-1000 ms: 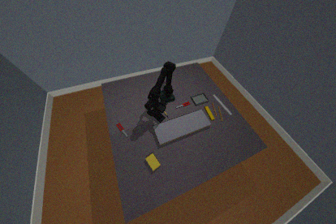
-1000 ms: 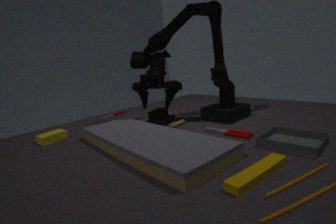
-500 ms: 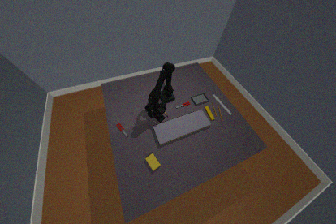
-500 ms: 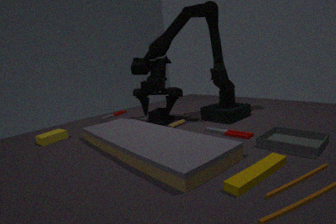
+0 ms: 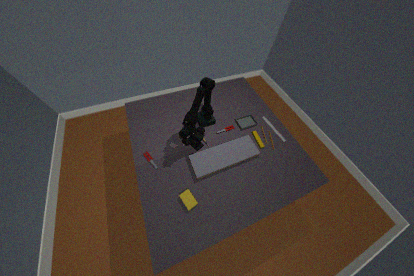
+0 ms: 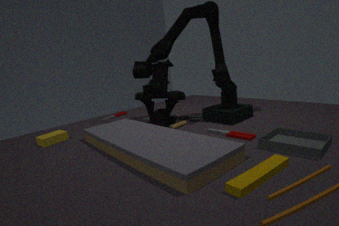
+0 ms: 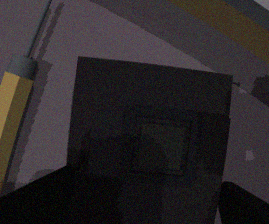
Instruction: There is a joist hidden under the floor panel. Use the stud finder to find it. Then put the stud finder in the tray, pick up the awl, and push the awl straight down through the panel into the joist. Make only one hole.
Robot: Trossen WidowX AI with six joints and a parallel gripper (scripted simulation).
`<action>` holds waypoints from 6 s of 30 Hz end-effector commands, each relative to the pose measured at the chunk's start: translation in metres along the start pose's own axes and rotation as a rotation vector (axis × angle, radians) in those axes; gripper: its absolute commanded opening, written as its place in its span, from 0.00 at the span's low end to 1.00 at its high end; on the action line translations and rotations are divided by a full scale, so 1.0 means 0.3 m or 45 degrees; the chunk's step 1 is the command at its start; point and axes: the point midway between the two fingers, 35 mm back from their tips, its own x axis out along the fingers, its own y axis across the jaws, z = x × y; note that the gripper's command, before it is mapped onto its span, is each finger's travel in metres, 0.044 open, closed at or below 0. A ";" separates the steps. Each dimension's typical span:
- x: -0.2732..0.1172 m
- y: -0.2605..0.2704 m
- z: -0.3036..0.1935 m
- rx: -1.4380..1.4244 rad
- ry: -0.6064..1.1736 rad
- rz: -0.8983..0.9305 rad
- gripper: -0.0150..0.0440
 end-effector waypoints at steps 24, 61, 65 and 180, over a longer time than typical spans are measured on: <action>-0.035 -0.005 0.014 0.006 -0.004 0.009 0.31; -0.317 -0.181 0.297 0.236 0.014 -0.058 0.25; -0.308 -0.218 0.356 0.293 0.011 -0.075 0.25; 0.046 0.096 0.695 0.507 -0.024 -0.122 0.25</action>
